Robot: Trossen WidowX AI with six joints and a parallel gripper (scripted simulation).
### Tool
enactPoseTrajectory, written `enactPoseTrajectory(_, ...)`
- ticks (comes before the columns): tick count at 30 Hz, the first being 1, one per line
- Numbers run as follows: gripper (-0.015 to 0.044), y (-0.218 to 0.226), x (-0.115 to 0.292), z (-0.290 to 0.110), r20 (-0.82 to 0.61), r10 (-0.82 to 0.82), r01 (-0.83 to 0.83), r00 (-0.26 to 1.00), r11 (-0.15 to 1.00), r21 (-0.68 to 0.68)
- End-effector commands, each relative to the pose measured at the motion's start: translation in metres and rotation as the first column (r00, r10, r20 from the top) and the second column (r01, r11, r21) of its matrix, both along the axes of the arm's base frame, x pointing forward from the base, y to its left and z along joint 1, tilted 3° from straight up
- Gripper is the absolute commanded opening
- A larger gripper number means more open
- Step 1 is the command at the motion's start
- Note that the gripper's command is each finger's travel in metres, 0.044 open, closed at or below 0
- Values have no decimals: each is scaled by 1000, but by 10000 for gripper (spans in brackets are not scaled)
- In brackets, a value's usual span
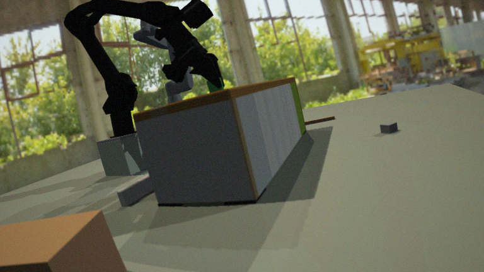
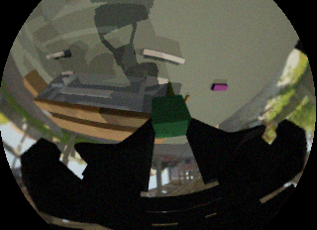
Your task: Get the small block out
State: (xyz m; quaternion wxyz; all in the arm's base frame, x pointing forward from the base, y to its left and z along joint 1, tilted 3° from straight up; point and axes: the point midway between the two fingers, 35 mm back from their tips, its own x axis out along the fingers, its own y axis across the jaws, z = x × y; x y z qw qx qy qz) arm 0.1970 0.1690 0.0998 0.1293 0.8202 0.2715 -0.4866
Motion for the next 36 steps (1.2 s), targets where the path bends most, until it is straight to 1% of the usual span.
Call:
enactPoseTrajectory(1, 0, -1, -3, 24, 34, 85, -85, 996, 996, 9)
enactPoseTrajectory(3, 0, -2, -4, 29, 40, 100, -101, 994, 995, 9)
enactPoseTrajectory(36, 0, -2, -4, 29, 40, 100, -101, 994, 995, 9)
